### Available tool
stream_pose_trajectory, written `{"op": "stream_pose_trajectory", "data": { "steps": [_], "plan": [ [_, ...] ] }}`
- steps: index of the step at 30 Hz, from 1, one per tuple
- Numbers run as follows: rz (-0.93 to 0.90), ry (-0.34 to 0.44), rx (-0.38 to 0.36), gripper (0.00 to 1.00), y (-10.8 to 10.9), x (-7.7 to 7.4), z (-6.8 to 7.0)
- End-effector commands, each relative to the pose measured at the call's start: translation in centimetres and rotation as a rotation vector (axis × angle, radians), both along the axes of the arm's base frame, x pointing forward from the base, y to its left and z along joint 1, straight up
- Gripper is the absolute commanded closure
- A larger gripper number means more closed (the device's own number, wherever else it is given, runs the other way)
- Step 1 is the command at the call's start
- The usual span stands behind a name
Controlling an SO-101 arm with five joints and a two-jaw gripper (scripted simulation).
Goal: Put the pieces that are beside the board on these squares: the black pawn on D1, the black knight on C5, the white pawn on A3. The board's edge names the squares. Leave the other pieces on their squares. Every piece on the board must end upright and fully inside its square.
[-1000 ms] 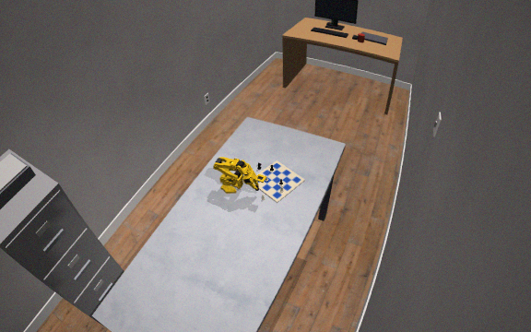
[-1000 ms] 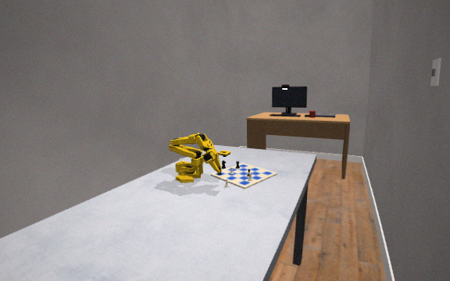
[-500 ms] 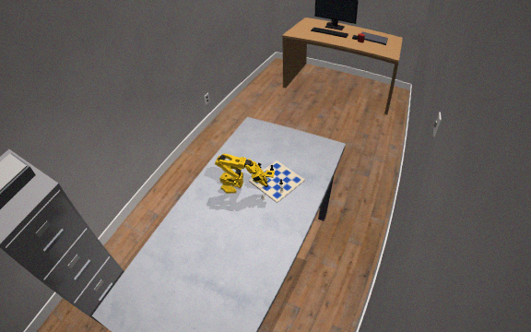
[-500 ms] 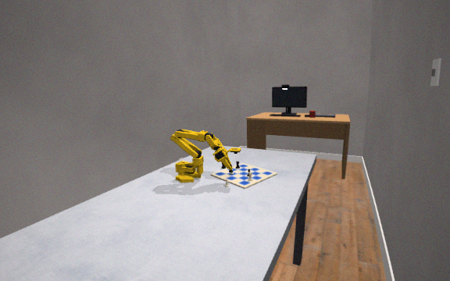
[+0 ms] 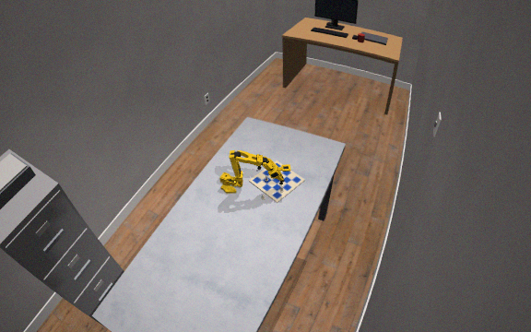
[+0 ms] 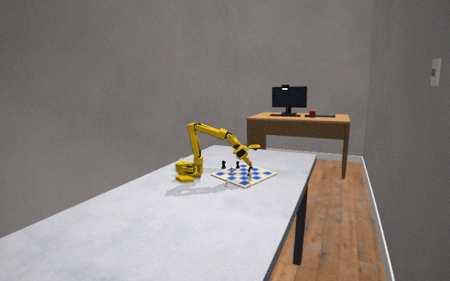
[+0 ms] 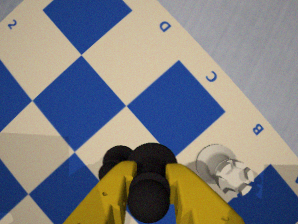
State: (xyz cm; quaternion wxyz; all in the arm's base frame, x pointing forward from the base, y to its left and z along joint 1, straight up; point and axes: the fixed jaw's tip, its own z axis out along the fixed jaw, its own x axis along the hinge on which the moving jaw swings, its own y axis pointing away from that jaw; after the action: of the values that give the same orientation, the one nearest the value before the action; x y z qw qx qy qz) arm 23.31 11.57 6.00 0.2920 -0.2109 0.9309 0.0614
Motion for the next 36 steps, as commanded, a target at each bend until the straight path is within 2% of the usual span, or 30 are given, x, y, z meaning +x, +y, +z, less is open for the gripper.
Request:
{"op": "stream_pose_trajectory", "data": {
  "steps": [1, 6, 11, 36],
  "plan": [
    [0.015, 0.049, -0.02, 1.0, 1.3, 1.5, 0.0],
    [0.039, 0.047, -0.019, 1.0, 2.7, 2.9, 0.1],
    [0.049, 0.046, -0.019, 1.0, 3.4, 3.6, 0.1],
    [0.057, 0.045, -0.019, 1.0, 3.8, 3.8, -0.2]
  ]
}}
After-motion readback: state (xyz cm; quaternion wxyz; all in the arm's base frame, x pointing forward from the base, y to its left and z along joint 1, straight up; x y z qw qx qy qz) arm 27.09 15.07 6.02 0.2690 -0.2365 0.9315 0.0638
